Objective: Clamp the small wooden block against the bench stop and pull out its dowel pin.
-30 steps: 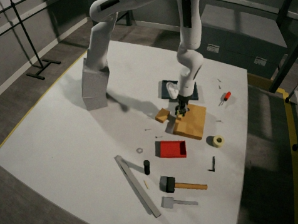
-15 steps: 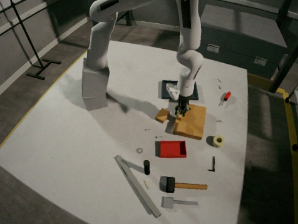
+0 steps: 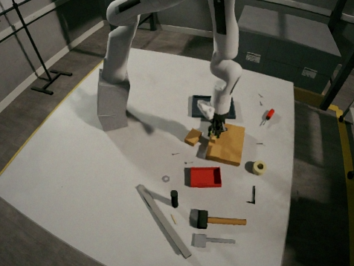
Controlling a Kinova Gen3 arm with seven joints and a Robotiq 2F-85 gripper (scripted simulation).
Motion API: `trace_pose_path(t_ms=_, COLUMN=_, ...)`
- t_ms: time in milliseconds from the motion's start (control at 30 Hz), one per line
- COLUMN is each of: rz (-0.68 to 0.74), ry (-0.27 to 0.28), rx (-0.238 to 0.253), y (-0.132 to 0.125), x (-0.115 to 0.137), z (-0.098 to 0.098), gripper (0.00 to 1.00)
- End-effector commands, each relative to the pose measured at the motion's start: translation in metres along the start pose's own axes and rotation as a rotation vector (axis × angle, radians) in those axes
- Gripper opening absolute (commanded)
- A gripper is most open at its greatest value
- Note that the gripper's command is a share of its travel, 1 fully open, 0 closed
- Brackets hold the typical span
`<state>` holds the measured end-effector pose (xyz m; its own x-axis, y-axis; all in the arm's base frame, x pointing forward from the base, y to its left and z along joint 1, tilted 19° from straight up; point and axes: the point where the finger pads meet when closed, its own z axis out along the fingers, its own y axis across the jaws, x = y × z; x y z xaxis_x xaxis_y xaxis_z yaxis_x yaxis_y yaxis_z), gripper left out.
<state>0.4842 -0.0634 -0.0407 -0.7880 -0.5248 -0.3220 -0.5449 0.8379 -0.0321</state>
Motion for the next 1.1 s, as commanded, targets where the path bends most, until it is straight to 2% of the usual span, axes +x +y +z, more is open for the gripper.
trace_pose_path(t_ms=0, rz=0.022, ry=-0.001, rx=0.001, y=-0.0008, x=-0.0004, z=-0.001, gripper=0.1)
trace_pose_path(t_ms=1067, rz=0.291, ry=-0.001, rx=0.001, y=-0.0008, x=-0.0004, z=-0.0014, gripper=0.1)
